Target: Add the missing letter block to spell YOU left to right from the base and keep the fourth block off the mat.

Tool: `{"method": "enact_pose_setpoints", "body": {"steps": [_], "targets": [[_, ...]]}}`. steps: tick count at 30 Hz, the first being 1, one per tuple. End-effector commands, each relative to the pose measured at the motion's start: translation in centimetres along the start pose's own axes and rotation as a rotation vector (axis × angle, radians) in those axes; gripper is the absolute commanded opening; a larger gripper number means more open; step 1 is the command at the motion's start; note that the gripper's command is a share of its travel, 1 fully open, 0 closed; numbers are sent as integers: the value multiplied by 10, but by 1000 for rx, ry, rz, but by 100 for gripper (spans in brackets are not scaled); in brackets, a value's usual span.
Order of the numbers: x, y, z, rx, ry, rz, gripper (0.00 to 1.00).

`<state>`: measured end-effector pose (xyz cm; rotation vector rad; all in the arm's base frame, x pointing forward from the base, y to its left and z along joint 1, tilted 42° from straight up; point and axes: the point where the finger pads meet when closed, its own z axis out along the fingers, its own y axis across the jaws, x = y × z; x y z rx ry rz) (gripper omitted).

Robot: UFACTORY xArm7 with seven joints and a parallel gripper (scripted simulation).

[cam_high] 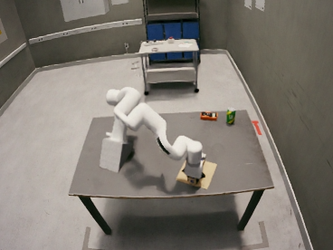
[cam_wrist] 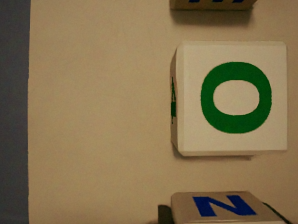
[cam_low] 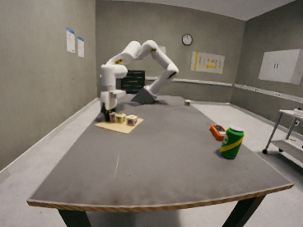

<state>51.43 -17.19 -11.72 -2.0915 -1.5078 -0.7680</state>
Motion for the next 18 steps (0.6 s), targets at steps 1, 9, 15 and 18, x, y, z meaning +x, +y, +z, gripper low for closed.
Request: {"method": "enact_pose_setpoints", "body": {"steps": [1, 9, 15, 18], "targets": [[-1, 2, -3, -5, -2, 0, 44], [-1, 2, -3, -5, -2, 0, 53], [-1, 2, -3, -5, -2, 0, 61], [-1, 2, -3, -5, -2, 0, 65]]}}
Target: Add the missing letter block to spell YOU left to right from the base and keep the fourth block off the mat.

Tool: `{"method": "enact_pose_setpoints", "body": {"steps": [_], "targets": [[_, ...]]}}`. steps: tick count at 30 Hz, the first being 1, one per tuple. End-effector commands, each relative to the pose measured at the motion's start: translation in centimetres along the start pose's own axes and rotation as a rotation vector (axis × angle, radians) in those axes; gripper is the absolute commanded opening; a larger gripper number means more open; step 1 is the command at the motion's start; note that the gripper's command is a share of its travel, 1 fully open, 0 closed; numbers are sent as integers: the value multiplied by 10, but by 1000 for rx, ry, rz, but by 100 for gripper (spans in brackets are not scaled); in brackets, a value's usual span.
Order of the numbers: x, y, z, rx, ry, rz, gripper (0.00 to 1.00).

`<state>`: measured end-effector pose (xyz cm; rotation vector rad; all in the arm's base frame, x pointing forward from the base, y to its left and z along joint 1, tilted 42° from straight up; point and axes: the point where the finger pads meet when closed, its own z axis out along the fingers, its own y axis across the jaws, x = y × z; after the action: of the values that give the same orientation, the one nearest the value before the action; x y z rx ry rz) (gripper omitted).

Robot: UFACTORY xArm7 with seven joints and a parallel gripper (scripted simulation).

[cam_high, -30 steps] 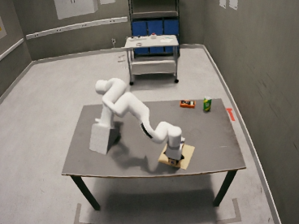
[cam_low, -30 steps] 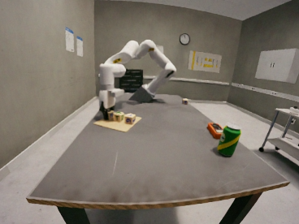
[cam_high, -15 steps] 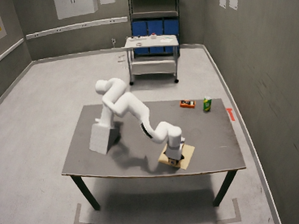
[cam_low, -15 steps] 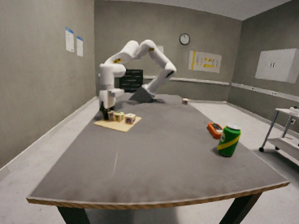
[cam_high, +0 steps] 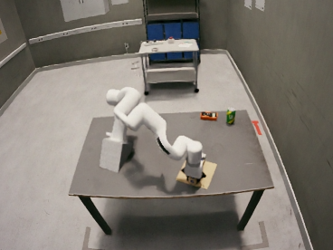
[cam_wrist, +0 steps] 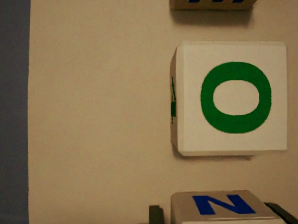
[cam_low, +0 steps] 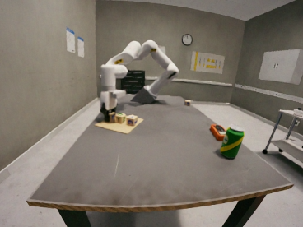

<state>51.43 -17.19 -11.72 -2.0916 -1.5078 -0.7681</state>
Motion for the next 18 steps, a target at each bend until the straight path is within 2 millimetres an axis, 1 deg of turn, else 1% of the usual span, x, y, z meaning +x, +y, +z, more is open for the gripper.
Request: {"method": "enact_pose_setpoints", "body": {"steps": [1, 13, 18], "targets": [[-1, 2, -2, -5, -2, 0, 65], [-1, 2, -3, -5, -2, 0, 65], [-1, 2, -14, -5, -2, 0, 65]]}}
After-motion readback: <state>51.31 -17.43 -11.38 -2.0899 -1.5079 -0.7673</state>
